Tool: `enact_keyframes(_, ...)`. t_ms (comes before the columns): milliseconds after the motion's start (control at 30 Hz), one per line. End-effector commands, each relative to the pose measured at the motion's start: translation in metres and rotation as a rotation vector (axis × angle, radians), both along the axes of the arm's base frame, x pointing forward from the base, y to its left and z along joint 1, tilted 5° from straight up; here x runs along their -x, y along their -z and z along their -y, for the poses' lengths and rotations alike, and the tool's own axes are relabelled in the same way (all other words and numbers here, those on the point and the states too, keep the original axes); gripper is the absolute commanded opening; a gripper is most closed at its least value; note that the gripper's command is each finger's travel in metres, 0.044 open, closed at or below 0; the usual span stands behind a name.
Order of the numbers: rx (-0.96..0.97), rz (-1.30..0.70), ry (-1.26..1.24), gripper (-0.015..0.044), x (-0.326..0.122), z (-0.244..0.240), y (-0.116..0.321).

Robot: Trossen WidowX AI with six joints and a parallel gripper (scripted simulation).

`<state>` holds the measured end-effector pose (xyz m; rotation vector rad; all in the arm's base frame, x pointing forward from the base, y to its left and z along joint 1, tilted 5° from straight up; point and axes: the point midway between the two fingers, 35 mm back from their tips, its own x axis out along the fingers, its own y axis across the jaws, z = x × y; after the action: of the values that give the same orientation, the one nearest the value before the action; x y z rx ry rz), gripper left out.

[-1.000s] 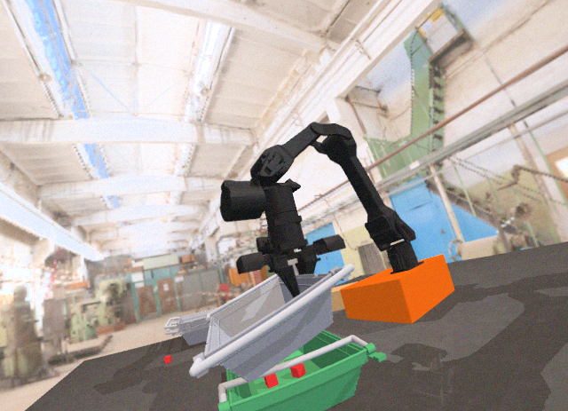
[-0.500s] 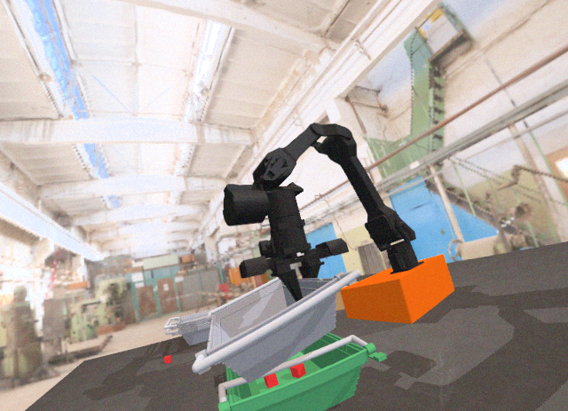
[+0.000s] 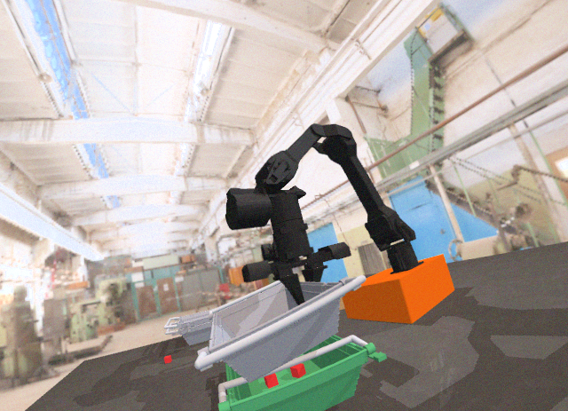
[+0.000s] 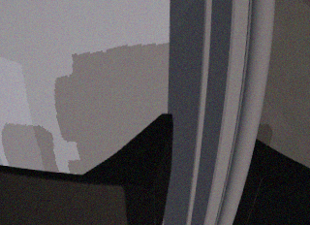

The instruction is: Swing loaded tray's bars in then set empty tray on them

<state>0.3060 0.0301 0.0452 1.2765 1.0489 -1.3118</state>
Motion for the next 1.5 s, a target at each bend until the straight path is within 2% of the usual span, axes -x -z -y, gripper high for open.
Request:
enact_keyframes(0, -0.001, -0.016, 0.003, 0.0000, 0.0040, 0.0002, 0.0039)
enact_keyframes(1467, -0.001, -0.016, 0.003, 0.0000, 0.0063, 0.0006, 0.0122)
